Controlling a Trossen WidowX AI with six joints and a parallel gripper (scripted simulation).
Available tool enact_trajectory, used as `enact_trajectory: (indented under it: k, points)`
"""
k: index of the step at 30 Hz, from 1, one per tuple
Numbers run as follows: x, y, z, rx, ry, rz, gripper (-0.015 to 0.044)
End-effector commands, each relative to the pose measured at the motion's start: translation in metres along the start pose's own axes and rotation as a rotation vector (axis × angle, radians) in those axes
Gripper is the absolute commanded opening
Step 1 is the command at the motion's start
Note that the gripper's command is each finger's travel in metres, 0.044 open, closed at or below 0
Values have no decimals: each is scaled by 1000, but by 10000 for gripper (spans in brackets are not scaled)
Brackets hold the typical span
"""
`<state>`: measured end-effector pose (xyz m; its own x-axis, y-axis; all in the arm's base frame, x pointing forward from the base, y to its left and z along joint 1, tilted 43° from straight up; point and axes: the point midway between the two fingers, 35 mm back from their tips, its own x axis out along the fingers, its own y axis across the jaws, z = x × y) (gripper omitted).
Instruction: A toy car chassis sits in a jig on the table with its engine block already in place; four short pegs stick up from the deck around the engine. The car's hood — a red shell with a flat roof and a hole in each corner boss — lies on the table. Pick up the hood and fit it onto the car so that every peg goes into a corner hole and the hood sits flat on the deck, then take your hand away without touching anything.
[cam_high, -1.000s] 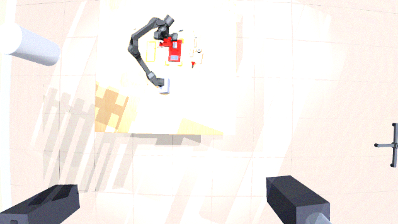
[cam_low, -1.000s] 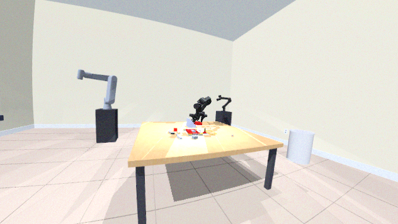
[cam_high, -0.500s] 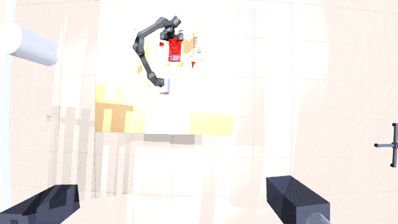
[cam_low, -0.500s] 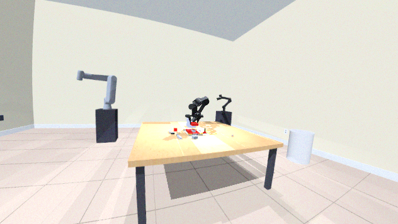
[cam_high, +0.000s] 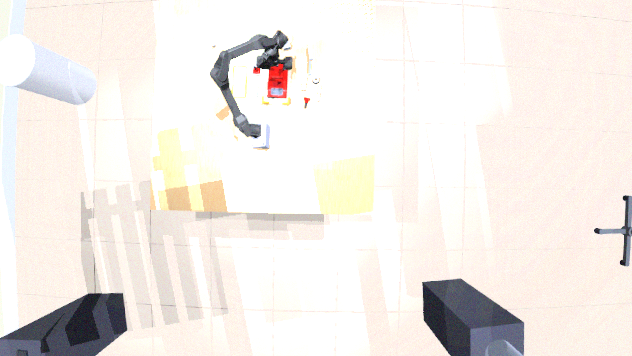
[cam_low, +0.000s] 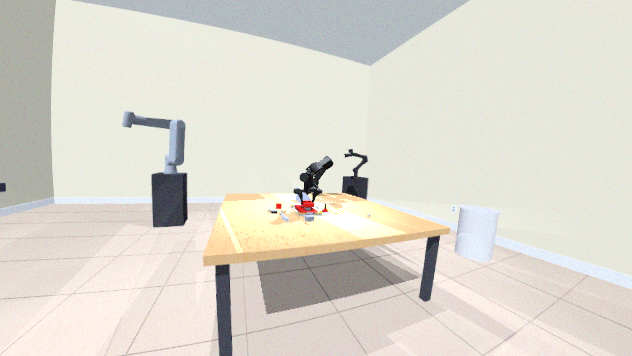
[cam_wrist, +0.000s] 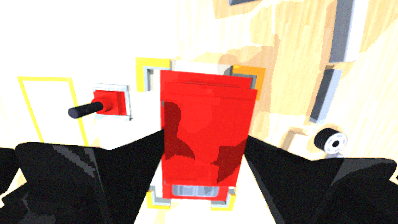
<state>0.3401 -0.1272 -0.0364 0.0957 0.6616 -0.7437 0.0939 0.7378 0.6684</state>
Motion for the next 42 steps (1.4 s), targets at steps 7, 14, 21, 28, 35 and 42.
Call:
enact_trajectory:
  k: [7, 14, 21, 28, 35, 42]
  points:
    - [4, -1, -2, 6, -2, 3, 0]
    - [4, -1, -2, 6, -2, 3, 0]
    - [4, -1, -2, 6, -2, 3, 0]
    - [5, -1, -2, 6, -2, 3, 0]
    - [8, -1, -2, 6, -2, 3, 0]
    - [10, -1, -2, 6, -2, 3, 0]
